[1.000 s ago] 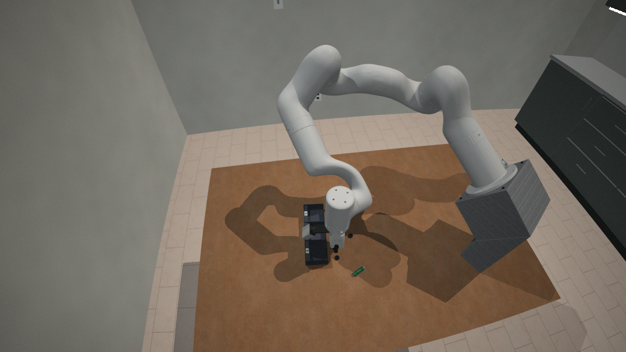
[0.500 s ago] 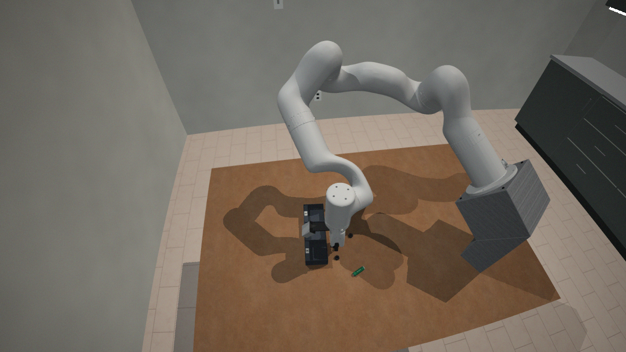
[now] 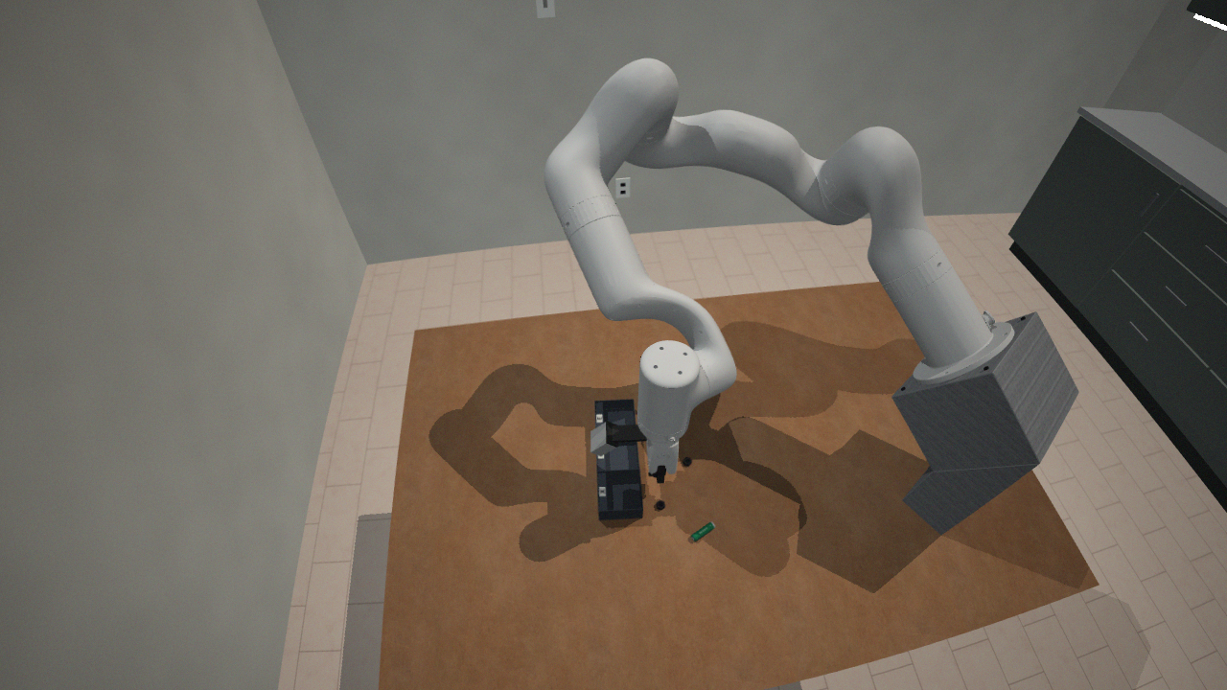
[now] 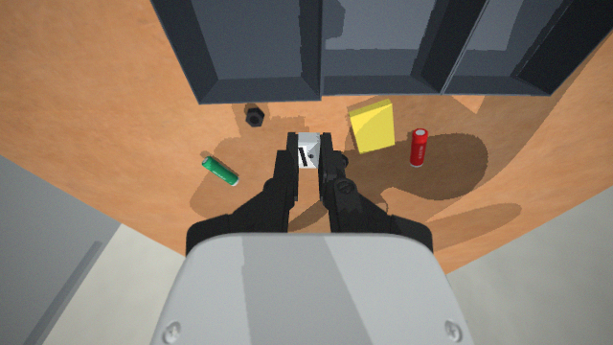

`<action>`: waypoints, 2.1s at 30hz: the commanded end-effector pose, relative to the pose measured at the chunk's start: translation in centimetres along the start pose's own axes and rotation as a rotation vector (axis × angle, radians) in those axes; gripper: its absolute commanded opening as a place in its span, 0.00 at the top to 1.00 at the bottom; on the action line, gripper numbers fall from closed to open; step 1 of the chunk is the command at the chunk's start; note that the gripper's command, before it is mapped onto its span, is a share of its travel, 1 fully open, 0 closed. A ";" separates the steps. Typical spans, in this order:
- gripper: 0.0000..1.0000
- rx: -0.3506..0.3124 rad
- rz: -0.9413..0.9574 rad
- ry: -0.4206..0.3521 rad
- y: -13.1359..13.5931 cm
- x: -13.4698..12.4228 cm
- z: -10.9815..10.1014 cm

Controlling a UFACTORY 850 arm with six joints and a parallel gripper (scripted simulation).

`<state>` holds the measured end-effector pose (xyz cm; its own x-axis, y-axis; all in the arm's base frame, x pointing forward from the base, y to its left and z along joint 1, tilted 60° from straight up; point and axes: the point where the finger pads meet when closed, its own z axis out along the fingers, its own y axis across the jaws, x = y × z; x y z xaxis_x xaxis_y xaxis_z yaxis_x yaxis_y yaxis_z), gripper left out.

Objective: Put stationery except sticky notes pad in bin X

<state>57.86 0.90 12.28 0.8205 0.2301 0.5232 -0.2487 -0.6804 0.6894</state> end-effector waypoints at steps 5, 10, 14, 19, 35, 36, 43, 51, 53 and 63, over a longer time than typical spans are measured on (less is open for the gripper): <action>1.00 0.000 0.000 0.000 0.0 0.0 -0.4; 1.00 0.000 0.000 0.000 0.0 0.0 -0.4; 1.00 0.000 0.000 0.000 0.0 0.0 -0.8; 1.00 0.000 0.050 0.000 -0.3 0.5 -1.1; 1.00 0.003 0.553 -0.001 -3.5 6.3 -1.1; 1.00 0.004 0.585 -0.002 -3.5 6.3 -1.1; 1.00 0.001 0.794 -0.006 -3.5 6.3 -1.1; 1.00 -0.003 1.006 -0.013 -3.5 6.3 -1.1; 1.00 -0.005 1.067 -0.014 -3.5 6.3 -1.1; 1.00 -0.007 1.335 -0.013 -3.5 6.4 -1.1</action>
<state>63.40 5.45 13.67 0.0654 -0.5618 0.8247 -0.8672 -0.4409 -0.2316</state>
